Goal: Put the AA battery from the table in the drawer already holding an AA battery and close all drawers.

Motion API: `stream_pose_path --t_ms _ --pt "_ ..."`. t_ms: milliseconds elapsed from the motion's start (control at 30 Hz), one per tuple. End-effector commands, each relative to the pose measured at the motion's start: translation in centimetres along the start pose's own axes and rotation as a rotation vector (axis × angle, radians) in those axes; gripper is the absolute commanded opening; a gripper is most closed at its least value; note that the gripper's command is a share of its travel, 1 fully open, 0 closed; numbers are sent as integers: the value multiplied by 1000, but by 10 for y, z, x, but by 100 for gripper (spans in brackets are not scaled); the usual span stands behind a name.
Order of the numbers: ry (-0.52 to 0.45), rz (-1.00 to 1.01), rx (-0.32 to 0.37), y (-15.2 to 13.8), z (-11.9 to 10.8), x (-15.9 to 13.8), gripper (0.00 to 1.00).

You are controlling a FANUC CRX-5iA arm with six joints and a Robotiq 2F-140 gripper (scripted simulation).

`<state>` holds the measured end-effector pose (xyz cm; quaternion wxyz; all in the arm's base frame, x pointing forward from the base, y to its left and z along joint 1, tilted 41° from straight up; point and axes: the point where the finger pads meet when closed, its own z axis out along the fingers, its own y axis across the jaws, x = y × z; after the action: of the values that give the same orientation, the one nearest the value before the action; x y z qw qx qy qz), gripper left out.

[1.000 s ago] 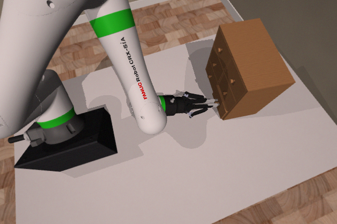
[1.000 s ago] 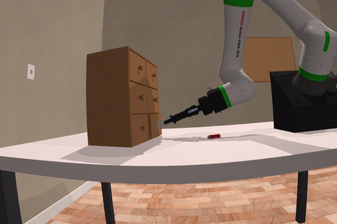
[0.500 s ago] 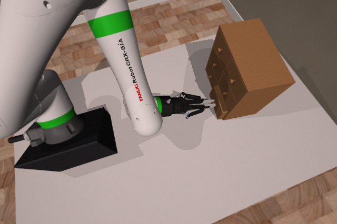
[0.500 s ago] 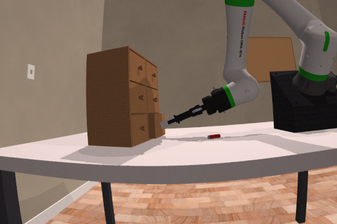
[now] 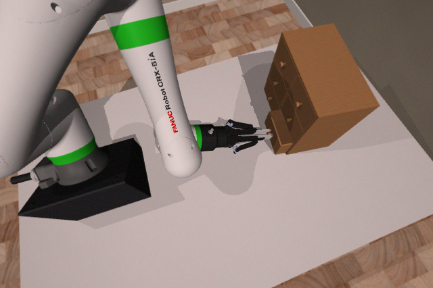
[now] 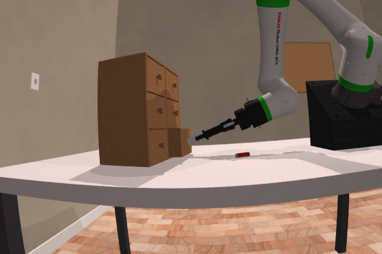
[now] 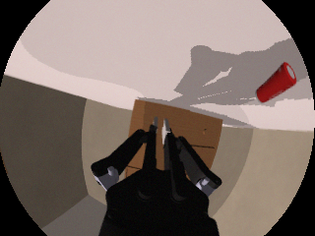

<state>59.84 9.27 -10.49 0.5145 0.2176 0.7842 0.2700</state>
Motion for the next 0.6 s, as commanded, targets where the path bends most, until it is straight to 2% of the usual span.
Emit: stream_pose_path --t_ms 0,567 --pt "0 0 0 0 -5 2 8" --pt "0 0 0 0 -18 7 8"
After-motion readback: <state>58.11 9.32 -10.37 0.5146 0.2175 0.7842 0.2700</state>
